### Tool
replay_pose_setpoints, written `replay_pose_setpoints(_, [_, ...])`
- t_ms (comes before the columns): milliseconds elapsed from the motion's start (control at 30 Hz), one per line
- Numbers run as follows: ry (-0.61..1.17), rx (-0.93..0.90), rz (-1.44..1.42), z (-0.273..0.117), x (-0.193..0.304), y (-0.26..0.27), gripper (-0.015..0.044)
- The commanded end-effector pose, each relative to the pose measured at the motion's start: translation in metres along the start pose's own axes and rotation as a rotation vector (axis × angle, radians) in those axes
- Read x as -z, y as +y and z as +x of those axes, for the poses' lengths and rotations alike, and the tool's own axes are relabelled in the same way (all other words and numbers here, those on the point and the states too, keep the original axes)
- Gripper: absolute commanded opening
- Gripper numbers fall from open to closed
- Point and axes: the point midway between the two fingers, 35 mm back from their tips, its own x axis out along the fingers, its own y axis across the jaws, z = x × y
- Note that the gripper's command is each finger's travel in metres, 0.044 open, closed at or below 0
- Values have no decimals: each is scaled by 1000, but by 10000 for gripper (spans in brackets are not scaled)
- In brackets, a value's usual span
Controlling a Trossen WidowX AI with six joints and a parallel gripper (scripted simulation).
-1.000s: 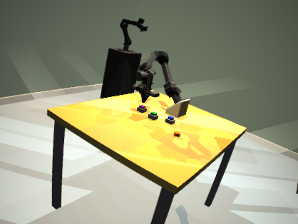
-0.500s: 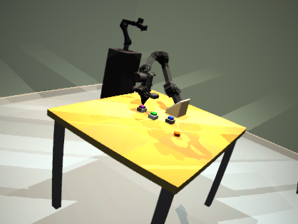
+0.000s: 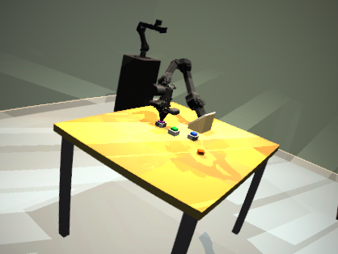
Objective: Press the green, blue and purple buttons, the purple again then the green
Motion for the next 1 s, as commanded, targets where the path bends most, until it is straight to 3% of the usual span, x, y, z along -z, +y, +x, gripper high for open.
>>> replay_pose_setpoints(0, [4, -4, -3, 2, 1, 1, 20])
replay_pose_setpoints(400, [1, 0, 0, -1, 0, 0, 20])
replay_pose_setpoints(533, [5, -5, -3, -30, 1, 1, 20])
replay_pose_setpoints(700, [5, -6, -4, -34, 1, 1, 20])
replay_pose_setpoints(867, [6, -11, -5, -85, 0, 2, 20])
replay_pose_setpoints(967, [6, -8, -5, -93, 0, 1, 20])
